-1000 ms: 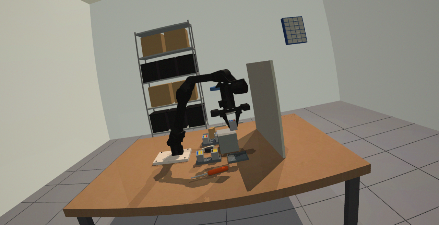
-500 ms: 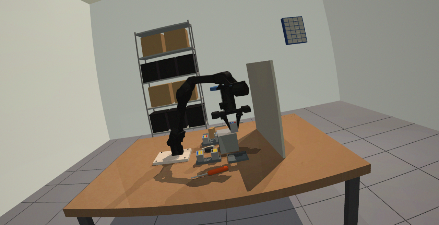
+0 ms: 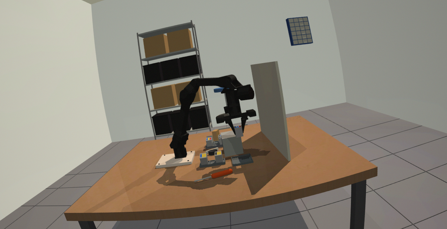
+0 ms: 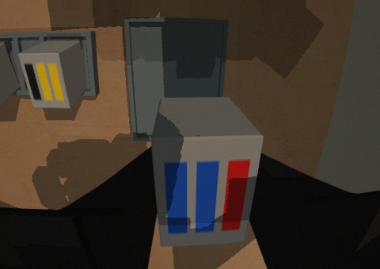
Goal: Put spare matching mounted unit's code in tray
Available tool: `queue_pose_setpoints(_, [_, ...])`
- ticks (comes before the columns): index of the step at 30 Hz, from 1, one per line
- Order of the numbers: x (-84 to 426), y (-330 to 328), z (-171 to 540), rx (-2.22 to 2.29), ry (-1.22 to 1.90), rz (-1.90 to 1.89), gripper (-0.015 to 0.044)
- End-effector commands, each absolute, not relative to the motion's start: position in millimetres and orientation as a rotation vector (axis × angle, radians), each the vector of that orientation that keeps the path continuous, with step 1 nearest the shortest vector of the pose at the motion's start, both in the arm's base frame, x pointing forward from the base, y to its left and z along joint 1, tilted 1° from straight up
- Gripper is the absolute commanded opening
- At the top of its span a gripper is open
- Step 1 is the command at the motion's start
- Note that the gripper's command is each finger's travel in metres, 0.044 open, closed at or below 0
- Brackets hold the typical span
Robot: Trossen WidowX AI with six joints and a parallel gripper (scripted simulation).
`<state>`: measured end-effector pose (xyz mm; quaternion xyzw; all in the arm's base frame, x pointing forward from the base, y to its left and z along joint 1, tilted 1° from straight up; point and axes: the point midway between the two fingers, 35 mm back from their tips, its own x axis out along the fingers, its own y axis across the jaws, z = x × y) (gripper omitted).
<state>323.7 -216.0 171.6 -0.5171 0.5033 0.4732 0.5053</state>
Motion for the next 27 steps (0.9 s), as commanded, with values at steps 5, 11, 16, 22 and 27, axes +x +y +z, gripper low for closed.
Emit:
queue_pose_setpoints(5, [324,-216,165,-1.245,1.212,1.151,0.0])
queue_pose_setpoints(11, [324,-217,160,-1.245,1.212,1.151,0.0])
queue_pose_setpoints(16, [325,-217,157,-1.244,1.212,1.151,0.0])
queue_pose_setpoints(22, [325,-217,153,-1.244,1.212,1.152,0.0])
queue_pose_setpoints(27, [326,-218,149,-1.244,1.212,1.152,0.0])
